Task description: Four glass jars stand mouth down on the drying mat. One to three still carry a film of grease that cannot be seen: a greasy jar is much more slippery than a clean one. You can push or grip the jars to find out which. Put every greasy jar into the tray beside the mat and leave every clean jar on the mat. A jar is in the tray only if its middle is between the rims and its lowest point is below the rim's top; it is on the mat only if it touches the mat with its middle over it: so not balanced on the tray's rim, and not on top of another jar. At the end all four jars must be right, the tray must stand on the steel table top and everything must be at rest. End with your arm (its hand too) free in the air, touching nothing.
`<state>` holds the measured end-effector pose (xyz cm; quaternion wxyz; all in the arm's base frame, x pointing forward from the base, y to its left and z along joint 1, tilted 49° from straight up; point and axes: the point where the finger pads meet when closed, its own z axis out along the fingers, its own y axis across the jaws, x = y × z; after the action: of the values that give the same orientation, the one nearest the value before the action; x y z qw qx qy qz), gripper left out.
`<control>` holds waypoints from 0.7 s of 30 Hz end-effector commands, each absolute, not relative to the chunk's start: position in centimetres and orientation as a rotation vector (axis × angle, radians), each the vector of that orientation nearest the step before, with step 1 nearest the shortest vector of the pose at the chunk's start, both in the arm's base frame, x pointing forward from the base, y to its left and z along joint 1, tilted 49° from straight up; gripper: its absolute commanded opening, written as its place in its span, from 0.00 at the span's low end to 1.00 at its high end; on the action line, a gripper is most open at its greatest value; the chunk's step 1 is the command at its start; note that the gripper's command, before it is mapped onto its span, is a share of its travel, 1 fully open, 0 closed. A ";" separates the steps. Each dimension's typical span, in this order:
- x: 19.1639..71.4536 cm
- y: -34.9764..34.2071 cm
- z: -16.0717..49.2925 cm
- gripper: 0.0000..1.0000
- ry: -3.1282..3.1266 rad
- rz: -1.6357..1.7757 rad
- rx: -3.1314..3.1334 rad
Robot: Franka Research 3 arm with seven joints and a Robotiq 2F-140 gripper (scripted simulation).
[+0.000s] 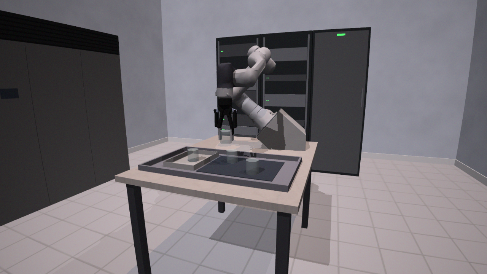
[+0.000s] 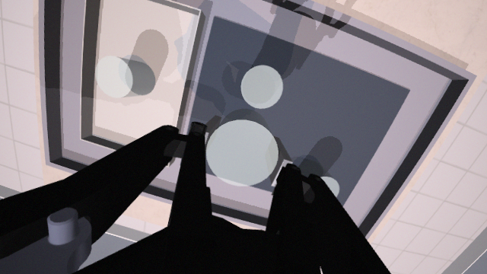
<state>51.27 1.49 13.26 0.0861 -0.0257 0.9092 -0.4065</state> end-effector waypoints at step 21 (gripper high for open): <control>54.3 -2.4 18.8 0.00 2.711 -1.224 -0.132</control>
<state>53.71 -1.97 17.88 0.0863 -0.0263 0.9094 -0.4060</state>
